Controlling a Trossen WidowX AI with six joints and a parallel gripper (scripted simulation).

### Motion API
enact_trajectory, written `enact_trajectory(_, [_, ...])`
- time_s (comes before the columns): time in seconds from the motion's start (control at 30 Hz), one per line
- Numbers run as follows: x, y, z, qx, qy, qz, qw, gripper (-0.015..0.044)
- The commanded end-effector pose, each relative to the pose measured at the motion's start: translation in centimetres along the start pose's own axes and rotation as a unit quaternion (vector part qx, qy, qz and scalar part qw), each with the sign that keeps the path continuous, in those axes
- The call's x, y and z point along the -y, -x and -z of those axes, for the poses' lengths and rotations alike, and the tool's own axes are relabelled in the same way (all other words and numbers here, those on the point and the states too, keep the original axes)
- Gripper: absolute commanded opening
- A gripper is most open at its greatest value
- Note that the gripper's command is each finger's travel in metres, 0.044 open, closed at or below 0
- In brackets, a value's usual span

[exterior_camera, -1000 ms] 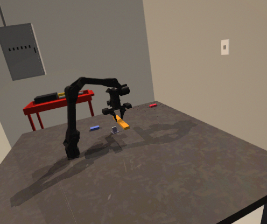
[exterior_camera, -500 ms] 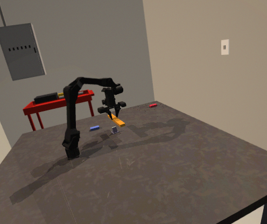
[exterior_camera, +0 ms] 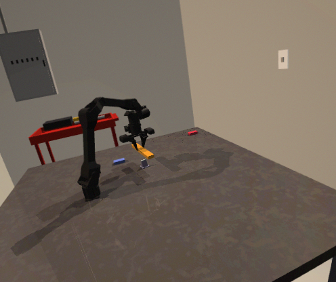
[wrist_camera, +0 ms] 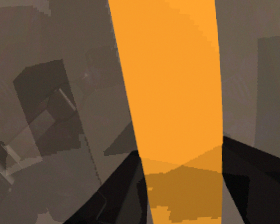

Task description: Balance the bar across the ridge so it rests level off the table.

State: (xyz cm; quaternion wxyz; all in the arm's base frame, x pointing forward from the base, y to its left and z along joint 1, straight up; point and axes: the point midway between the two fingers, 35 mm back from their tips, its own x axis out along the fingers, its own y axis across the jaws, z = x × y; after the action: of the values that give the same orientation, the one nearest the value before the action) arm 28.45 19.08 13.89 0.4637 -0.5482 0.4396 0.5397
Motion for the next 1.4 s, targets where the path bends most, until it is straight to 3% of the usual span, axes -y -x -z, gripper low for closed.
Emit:
enact_trajectory(0.0, [-0.1,-0.6,-0.1,0.0,-0.001,-0.003,1.0,0.0])
enact_trajectory(0.67, [-0.2,-3.9,0.0,0.0,-0.001,-0.003,1.0,0.0])
enact_trajectory(1.37, [-0.2,-4.0,0.0,0.0,-0.001,-0.003,1.0,0.0])
